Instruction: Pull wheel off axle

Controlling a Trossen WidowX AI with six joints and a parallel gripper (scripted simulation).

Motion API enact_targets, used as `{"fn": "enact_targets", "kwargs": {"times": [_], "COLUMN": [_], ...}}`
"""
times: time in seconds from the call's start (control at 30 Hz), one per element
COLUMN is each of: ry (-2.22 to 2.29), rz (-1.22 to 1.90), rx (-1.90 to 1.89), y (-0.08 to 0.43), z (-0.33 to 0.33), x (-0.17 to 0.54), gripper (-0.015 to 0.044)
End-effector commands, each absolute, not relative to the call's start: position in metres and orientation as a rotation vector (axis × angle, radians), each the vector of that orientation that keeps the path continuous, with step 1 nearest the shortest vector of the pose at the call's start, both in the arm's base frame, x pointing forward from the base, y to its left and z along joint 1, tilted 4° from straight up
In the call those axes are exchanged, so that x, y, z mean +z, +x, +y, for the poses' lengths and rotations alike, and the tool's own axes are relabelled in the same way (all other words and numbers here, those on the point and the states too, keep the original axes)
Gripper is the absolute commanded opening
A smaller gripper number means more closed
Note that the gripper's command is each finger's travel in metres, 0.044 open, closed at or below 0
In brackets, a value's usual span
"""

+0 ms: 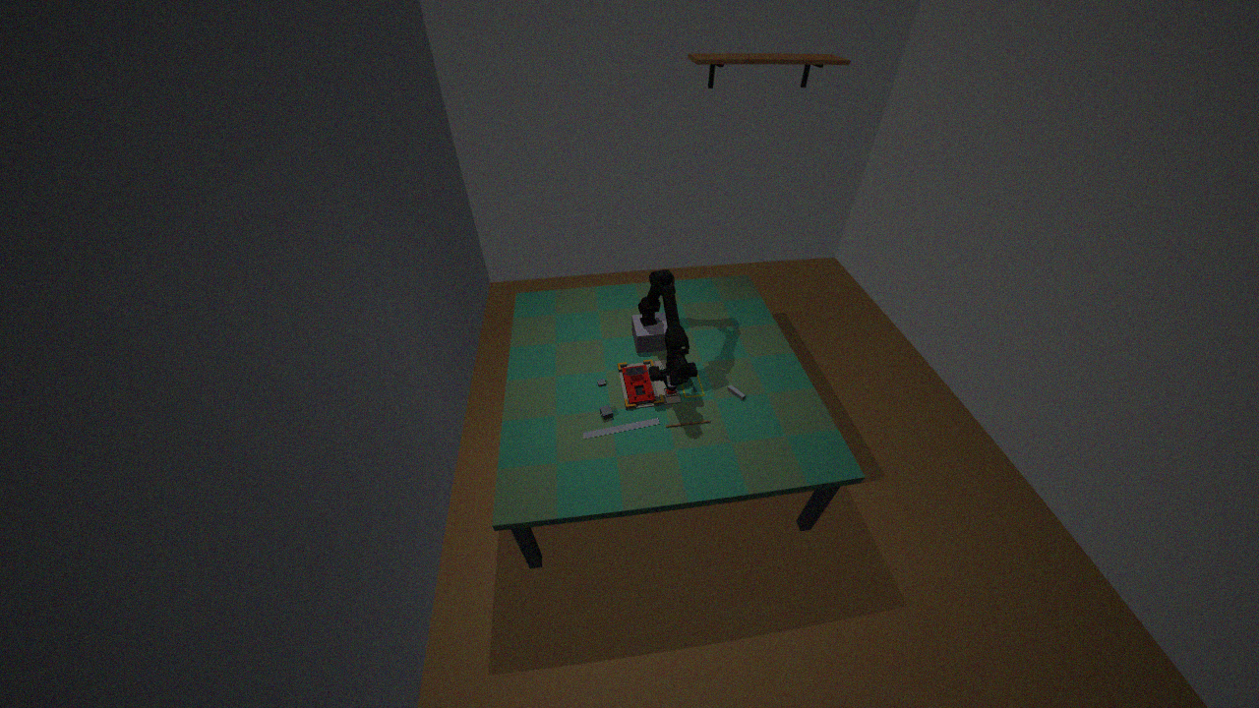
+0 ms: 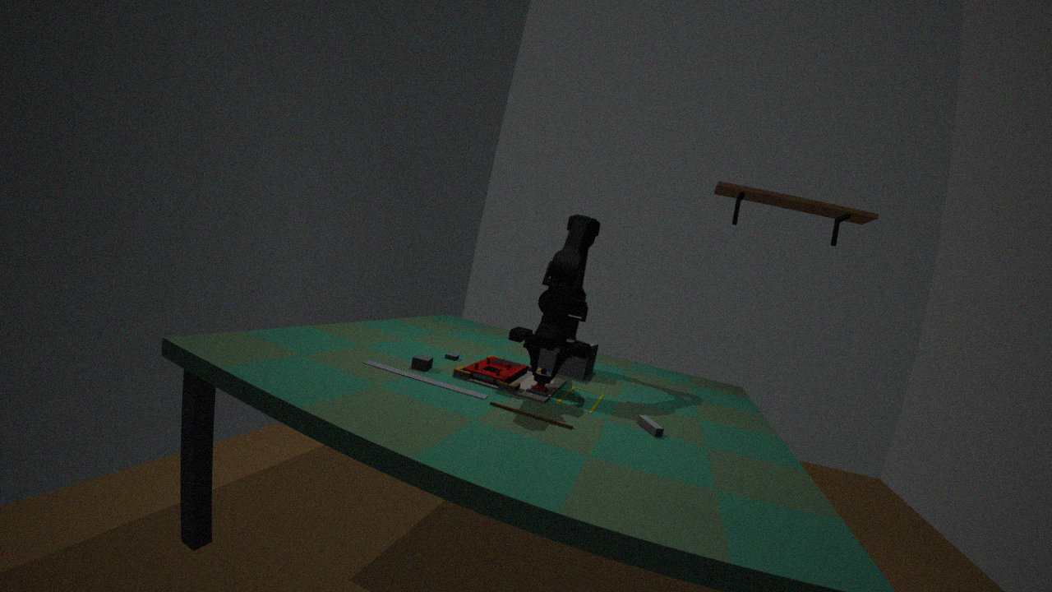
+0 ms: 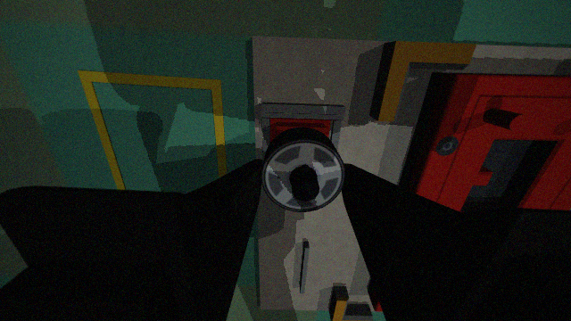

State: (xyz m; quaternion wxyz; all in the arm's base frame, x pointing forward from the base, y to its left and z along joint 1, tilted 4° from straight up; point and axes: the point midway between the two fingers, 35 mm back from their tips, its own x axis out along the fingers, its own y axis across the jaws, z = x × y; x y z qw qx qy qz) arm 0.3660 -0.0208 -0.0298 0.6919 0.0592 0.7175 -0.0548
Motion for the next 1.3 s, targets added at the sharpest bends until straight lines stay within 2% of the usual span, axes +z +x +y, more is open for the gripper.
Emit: {"fn": "enact_targets", "kwargs": {"times": [0.0,1.27], "ry": [0.133,0.133], "rz": [1.602,1.600], "rx": [-0.125,-0.127], "y": [0.366,0.367], "z": [-0.021,-0.021], "x": [-0.023,-0.011], "gripper": [0.0000,0.0000]}}
